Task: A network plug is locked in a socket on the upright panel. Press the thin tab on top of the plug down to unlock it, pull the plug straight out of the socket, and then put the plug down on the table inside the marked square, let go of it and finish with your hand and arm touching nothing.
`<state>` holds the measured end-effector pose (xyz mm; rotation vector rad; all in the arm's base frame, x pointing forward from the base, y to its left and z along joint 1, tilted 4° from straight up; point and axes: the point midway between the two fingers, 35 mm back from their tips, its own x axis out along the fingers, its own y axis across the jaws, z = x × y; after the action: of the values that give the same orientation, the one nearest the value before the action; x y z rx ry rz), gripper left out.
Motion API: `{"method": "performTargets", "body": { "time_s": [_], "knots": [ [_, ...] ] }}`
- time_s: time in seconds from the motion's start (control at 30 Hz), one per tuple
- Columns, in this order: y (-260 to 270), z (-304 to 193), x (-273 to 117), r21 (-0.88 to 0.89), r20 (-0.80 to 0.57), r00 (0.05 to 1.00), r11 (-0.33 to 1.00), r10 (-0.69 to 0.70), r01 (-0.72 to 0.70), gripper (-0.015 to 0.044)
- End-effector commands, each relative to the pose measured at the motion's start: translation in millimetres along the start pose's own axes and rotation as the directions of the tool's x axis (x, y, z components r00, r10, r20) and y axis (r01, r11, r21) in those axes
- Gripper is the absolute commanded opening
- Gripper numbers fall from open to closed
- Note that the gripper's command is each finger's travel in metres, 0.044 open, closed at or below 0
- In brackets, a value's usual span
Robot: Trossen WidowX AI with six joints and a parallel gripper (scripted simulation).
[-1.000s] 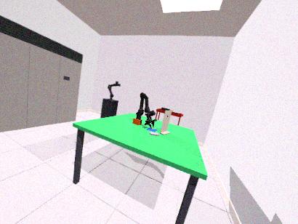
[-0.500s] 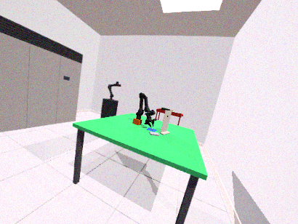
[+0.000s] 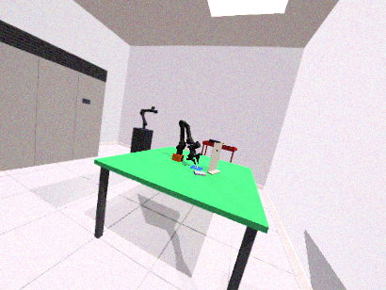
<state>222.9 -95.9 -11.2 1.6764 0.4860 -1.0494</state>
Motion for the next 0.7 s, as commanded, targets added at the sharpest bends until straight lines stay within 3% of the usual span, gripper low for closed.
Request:
{"method": "performTargets", "body": {
  "time_s": [0.0, 0.67],
  "knots": [
    [-0.3, -0.6, -3.0, -0.004, -0.005, 1.000, 1.000, 0.001, -0.001, 0.0156],
    [15.8, 0.2, -18.9, -0.004, -0.004, 1.000, 1.000, 0.001, -0.001, 0.0156]
  ]
}}
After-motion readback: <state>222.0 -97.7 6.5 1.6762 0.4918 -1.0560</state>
